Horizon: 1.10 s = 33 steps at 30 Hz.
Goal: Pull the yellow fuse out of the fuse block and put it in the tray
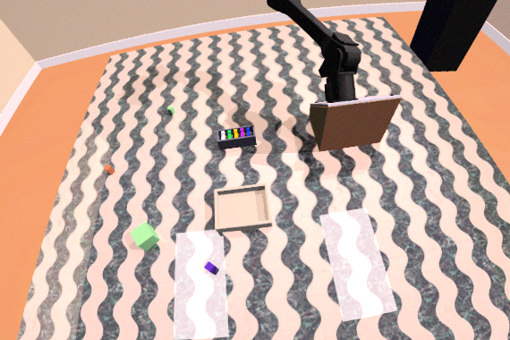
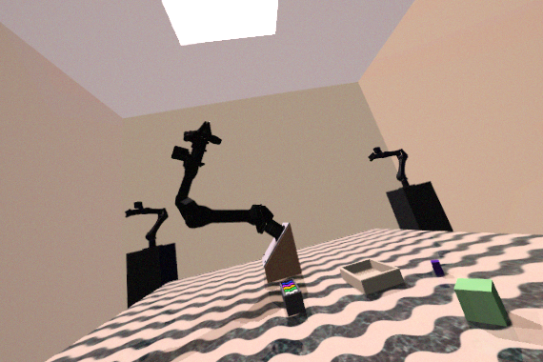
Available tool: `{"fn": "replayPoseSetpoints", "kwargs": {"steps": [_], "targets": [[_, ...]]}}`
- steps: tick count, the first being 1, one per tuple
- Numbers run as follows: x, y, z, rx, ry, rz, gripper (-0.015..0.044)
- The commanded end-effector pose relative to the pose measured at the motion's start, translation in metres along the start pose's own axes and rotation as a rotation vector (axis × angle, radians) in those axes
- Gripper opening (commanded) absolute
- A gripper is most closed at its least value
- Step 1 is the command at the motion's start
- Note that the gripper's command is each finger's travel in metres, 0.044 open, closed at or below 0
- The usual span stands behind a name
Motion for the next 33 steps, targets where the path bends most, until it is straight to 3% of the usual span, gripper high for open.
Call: {"fn": "replayPoseSetpoints", "kwargs": {"steps": [1, 9, 18, 25, 33], "targets": [[0.024, 0.012, -0.027, -0.095, 0.120, -0.055, 0.0065], [0.068, 0.027, -0.093, -0.201, 0.394, -0.129, 0.0065], [0.098, 0.016, -0.203, -0.243, 0.787, -0.235, 0.0065], [0.094, -0.009, -0.288, -0.231, 1.090, -0.344, 0.0065], [0.059, -0.047, -0.375, -0.177, 1.429, -0.490, 0.0065]]}}
Point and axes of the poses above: the point midway between the two fingers, 35 mm back from their tips, its own x axis out along the fingers, its own z axis across the jaws, y = z × x, the point moved 9 cm from there along -x, back along the fingers, and after that the axes turned 13 degrees about -x, right-handed, at the moved point
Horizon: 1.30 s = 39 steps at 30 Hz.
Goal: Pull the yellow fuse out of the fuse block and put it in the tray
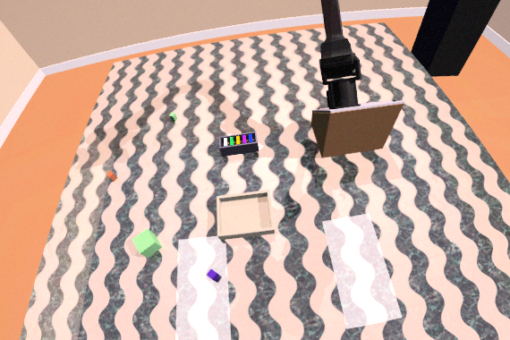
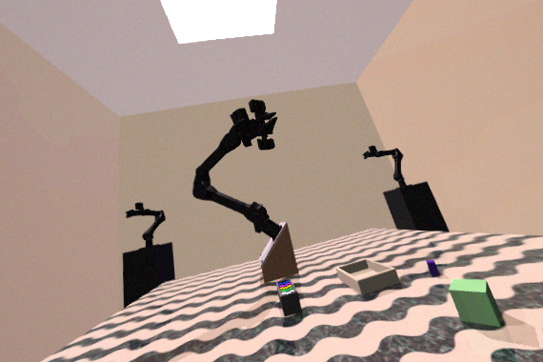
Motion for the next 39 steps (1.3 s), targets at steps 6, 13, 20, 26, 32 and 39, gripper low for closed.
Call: {"fn": "replayPoseSetpoints", "kwargs": {"steps": [6, 13, 20, 26, 32, 39], "targets": [[0.087, -0.019, -0.090, 0.081, 0.455, -0.090, 0.0065], [0.124, -0.036, -0.171, 0.165, 0.788, -0.139, 0.0065], [0.136, -0.048, -0.261, 0.273, 1.135, -0.169, 0.0065], [0.126, -0.050, -0.334, 0.375, 1.422, -0.173, 0.0065], [0.123, -0.045, -0.339, 0.383, 1.443, -0.173, 0.0065], [0.123, -0.045, -0.341, 0.383, 1.443, -0.172, 0.0065]]}}
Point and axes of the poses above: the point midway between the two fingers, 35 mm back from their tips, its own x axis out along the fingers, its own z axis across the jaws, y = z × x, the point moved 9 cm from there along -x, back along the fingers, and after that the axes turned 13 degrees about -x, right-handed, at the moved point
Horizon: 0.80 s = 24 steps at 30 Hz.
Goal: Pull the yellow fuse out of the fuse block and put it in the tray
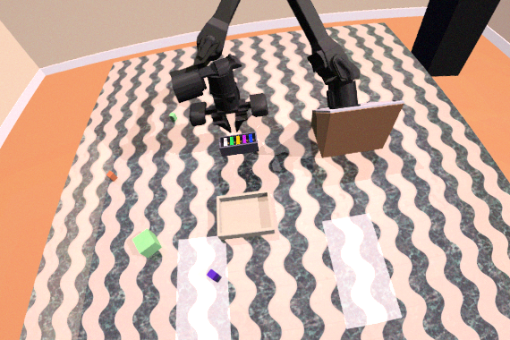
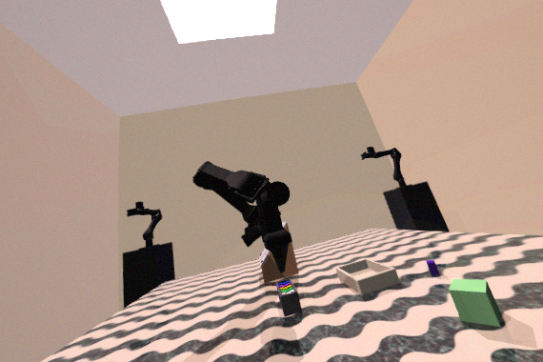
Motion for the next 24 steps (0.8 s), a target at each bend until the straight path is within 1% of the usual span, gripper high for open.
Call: {"fn": "replayPoseSetpoints", "kwargs": {"steps": [1, 24], "targets": [[0.004, 0.000, -0.001, 0.006, 0.011, -0.003, 0.0065], [0.027, 0.002, -0.003, 0.006, 0.011, -0.004, 0.0065]]}}
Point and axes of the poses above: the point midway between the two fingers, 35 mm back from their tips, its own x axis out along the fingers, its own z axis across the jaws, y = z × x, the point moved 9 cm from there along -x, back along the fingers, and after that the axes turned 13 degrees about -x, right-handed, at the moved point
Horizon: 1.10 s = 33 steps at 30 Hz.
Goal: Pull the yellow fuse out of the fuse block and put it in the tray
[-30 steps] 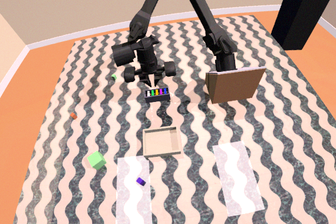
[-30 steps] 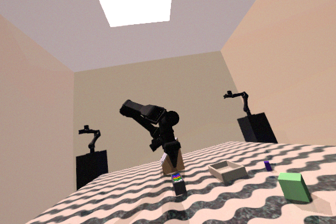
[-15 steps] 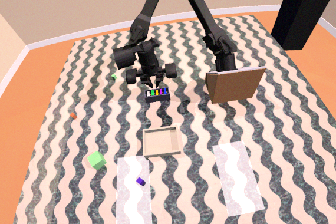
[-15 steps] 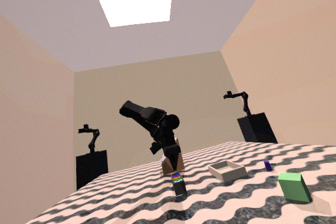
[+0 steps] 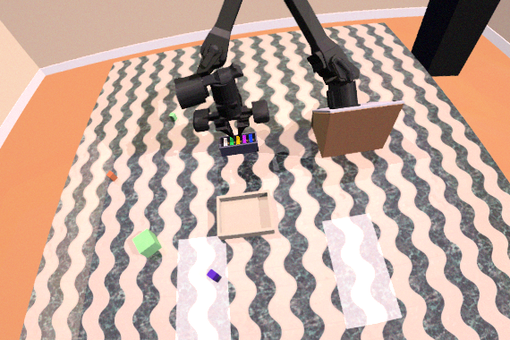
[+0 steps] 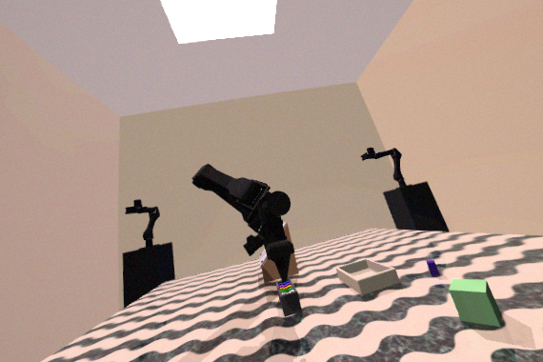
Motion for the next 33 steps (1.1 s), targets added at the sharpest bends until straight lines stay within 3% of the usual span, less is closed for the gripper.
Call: {"fn": "replayPoseSetpoints", "kwargs": {"steps": [1, 30, 33], "targets": [[0.006, 0.001, -0.001, -0.007, 0.002, -0.004, 0.0065], [0.021, 0.001, -0.002, -0.007, 0.003, -0.005, 0.0065], [0.019, 0.001, -0.002, -0.001, 0.003, -0.001, 0.0045]]}}
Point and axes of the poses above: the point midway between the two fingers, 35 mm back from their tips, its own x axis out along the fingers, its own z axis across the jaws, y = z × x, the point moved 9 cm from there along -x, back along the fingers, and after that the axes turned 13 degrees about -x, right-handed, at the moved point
